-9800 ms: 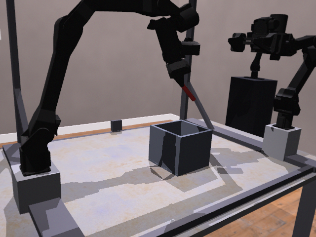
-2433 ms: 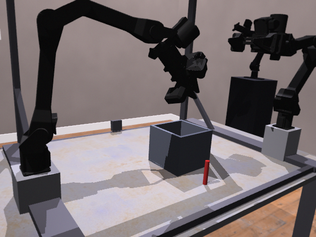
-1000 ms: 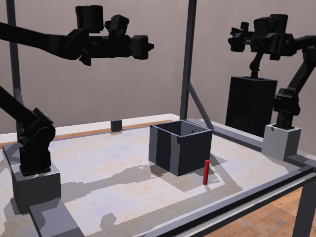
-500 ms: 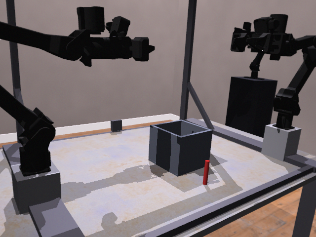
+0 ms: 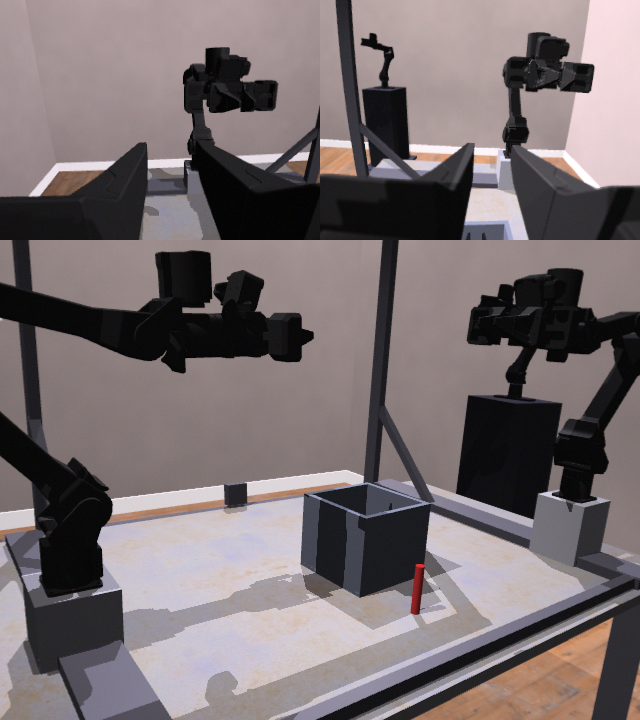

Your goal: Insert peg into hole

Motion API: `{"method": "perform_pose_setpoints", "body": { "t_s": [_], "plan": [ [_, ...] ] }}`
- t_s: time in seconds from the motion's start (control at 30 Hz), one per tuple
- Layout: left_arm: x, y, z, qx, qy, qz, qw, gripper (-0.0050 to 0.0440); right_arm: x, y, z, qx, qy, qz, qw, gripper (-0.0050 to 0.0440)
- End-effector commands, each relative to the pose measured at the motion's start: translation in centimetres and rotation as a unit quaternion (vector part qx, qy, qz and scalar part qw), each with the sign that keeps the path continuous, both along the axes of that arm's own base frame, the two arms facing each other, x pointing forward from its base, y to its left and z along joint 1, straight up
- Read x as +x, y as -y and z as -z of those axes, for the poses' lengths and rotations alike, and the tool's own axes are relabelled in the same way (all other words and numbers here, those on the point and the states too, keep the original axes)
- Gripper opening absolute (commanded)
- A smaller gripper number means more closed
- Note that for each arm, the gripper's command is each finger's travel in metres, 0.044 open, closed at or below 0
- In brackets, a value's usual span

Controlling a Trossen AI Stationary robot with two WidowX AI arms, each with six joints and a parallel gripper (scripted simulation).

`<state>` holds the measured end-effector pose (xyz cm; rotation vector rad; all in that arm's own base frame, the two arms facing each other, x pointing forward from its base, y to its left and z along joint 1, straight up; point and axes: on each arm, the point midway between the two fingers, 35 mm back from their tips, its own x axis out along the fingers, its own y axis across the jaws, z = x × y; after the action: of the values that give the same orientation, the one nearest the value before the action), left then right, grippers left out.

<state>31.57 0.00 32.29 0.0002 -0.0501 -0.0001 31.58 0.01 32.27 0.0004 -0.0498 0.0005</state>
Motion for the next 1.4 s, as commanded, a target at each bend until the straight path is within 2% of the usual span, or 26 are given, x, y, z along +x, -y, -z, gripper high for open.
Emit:
{"method": "perform_pose_setpoints", "body": {
  "t_s": [0.0,0.07,0.13,0.43,0.53,0.6,0.67,1.0,1.1,1.17,1.37],
  "plan": [
    [-0.2,0.1,-0.1,0.001,0.002,0.003,1.0,0.0125,0.0,0.2,-1.0,-0.001,0.01,0.003,1.0,0.0105],
    [0.6,-0.1,-0.9,0.008,-0.001,-0.001,1.0,0.0125,0.0,0.2,-1.0,-0.001,0.01,0.003,1.0,0.0105],
    [1.5,-0.2,-0.4,0.022,-0.023,0.0,0.999,0.0125,0.0,0.2,-1.0,-0.001,0.01,0.003,1.0,0.0105],
    [6.6,-0.6,3.7,0.102,-0.163,0.016,0.981,0.0125,0.0,0.2,-1.0,-0.001,0.01,0.003,1.0,0.0105],
    [6.1,-0.4,3.8,0.1,-0.16,0.017,0.982,0.0125,0.0,0.2,-1.0,-0.001,0.01,0.003,1.0,0.0105],
    [7.0,-0.7,4.3,0.109,-0.178,0.019,0.978,0.0125,0.0,0.2,-1.0,-0.001,0.01,0.003,1.0,0.0105],
    [8.4,-0.9,5.3,0.129,-0.211,0.027,0.969,0.0125,0.0,0.2,-1.0,-0.001,0.01,0.003,1.0,0.0105],
    [12.0,-1.5,11.3,0.192,-0.344,0.077,0.916,0.0125,0.0,0.2,-1.0,-0.001,0.01,0.003,1.0,0.0105],
    [11.5,-1.3,11.2,0.19,-0.341,0.076,0.917,0.0125,0.0,0.2,-1.0,-0.001,0.01,0.003,1.0,0.0105],
    [12.2,-1.6,12.1,0.196,-0.357,0.082,0.909,0.0125,0.0,0.2,-1.0,-0.001,0.01,0.003,1.0,0.0105],
    [13.8,-2.2,16.3,0.226,-0.433,0.128,0.863,0.0125,0.0,0.2,-1.0,-0.001,0.01,0.003,1.0,0.0105]
  ]
}}
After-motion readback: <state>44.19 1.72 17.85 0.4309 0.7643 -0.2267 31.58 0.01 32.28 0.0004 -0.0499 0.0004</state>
